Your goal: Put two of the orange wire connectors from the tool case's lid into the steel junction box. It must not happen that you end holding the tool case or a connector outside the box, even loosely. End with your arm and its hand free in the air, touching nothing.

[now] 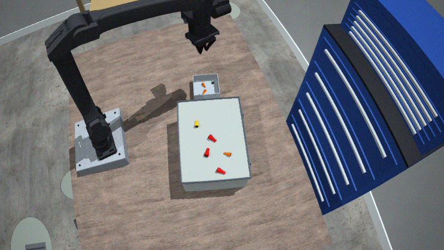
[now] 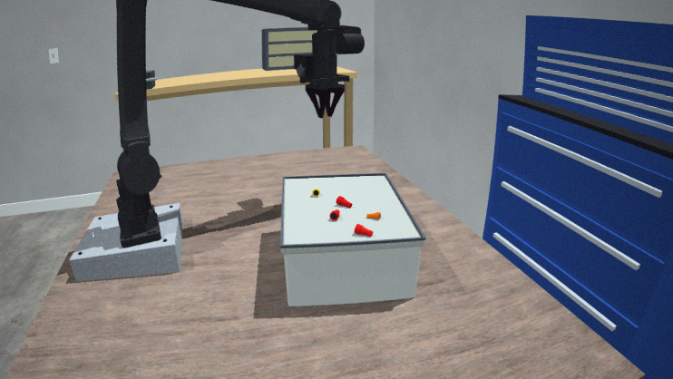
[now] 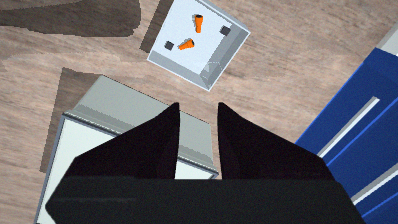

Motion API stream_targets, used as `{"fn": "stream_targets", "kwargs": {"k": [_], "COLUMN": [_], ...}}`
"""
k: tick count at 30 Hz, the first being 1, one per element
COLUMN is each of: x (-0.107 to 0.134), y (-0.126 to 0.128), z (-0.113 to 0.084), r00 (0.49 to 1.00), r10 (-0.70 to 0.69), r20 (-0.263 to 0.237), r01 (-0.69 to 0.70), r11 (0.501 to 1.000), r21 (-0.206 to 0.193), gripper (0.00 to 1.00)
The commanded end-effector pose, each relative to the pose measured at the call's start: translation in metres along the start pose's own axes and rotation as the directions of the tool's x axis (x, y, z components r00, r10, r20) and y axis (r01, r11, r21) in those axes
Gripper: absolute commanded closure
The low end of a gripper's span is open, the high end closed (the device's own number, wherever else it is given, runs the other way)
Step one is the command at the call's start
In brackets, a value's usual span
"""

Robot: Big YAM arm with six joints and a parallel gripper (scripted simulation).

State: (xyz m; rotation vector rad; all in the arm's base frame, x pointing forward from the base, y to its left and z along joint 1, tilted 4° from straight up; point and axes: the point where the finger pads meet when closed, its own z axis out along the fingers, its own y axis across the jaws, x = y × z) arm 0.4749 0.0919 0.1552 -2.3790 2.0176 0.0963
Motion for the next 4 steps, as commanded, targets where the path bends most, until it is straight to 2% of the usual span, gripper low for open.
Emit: {"fn": "stream_targets", "kwargs": {"k": [1,4], "x": [0.0028,0.0028], "y": [-0.0006,-0.0006], "z": [-0.0104,-0.0104], "r00": [1.000,1.000], "r10": [-0.004,-0.004], "r20": [0.002,0.002], "r01": [0.004,0.004], "r11": [1.000,1.000], "r21": [0.009,0.009], "gripper": [0.75,0.75]}}
